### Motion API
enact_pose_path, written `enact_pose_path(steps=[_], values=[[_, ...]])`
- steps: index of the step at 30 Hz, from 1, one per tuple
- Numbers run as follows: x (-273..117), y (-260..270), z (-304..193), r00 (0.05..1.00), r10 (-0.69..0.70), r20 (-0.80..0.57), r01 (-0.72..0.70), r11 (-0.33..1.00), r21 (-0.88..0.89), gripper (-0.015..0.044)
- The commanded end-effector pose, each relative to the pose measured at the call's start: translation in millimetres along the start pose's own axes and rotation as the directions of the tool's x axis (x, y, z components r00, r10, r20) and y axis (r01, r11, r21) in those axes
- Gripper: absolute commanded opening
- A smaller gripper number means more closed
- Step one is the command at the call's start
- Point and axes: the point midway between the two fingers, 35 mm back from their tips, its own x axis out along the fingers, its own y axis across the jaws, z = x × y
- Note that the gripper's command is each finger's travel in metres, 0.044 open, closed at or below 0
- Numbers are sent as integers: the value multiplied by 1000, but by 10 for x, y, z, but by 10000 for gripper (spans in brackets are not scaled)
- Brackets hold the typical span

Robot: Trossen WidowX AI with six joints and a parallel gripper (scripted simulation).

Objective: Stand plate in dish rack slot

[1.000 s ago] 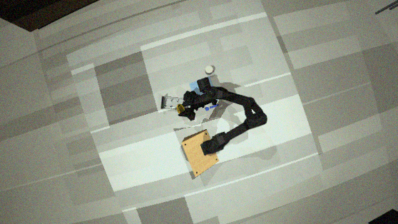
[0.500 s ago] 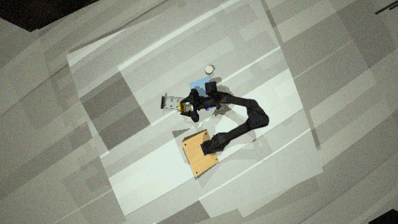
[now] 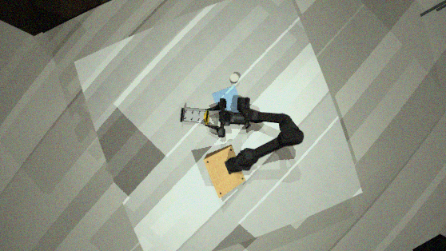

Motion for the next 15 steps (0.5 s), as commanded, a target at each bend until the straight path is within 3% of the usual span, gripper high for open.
enact_pose_path(steps=[1, 15], values=[[-51, -8, -3, 997, -53, 51, 58, 993, -106, 0], [-35, -12, -3, 996, -61, 57, 68, 990, -122, 0]])
